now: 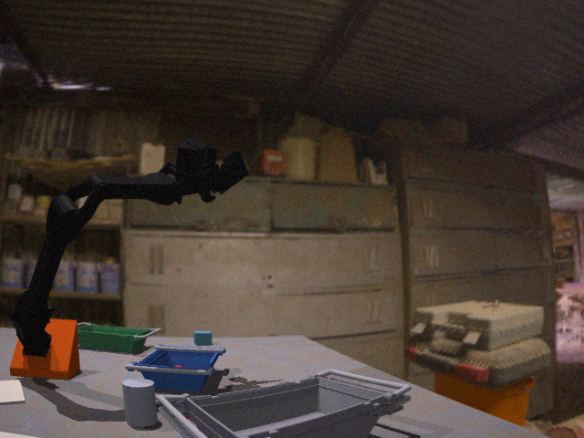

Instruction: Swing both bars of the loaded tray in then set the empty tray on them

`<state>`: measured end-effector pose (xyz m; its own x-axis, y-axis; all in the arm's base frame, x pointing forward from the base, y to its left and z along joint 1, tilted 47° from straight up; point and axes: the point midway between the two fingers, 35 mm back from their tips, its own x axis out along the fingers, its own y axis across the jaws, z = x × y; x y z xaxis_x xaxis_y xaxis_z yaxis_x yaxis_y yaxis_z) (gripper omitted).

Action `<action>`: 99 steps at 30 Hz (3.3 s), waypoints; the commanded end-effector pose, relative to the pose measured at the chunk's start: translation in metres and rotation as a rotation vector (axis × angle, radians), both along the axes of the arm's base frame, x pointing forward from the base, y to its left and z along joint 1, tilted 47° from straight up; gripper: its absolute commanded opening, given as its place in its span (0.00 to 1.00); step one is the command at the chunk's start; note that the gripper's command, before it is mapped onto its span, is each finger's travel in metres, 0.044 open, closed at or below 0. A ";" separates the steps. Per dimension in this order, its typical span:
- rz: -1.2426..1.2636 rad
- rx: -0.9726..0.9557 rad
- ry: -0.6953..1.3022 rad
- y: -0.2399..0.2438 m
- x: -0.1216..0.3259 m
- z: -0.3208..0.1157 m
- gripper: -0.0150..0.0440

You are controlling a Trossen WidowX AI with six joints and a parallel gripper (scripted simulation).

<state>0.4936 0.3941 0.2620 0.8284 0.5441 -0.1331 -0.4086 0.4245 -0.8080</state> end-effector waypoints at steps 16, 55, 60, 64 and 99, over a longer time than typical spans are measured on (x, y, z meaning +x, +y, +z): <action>-1.044 0.036 0.758 -0.279 -0.026 -0.118 0.40; -1.814 -0.055 0.818 -0.480 -0.148 -0.143 0.40; -1.814 -0.054 0.820 -0.471 -0.147 -0.141 0.40; -1.814 -0.054 0.820 -0.453 -0.147 -0.136 0.40; -1.811 -0.055 0.828 -0.395 -0.137 -0.160 0.40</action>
